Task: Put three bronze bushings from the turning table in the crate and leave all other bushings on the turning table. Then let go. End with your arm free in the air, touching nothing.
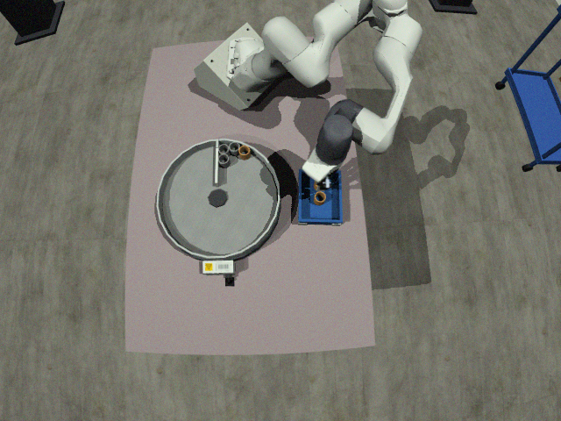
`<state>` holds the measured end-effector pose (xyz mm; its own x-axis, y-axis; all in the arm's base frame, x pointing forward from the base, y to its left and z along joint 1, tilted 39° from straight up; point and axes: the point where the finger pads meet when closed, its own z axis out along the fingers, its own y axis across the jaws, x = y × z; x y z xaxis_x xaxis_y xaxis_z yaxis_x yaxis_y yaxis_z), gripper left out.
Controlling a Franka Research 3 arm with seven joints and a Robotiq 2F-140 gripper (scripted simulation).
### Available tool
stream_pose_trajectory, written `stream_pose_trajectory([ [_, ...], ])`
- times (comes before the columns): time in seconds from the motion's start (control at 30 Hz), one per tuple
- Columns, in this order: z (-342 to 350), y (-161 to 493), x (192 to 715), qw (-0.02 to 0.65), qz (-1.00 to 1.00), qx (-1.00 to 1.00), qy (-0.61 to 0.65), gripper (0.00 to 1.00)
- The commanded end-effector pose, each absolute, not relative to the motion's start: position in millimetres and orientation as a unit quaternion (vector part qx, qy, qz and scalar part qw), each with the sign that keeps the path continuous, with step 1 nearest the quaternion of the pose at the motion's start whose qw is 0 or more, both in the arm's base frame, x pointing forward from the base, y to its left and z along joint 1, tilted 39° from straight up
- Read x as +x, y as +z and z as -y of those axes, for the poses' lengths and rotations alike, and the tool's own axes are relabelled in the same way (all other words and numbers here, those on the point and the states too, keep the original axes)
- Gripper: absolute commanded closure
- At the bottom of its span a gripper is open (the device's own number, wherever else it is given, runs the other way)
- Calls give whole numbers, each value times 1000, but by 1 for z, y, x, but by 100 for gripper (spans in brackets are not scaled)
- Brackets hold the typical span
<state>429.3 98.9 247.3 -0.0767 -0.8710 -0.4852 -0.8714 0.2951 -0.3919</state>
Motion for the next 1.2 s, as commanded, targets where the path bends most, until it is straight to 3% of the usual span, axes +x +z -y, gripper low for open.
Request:
stream_pose_trajectory([
  [0.0, -98, 248, 430, 331, -733, -594, -2, 90],
  [1.17, -65, 315, 389, 331, -733, -594, -2, 90],
])
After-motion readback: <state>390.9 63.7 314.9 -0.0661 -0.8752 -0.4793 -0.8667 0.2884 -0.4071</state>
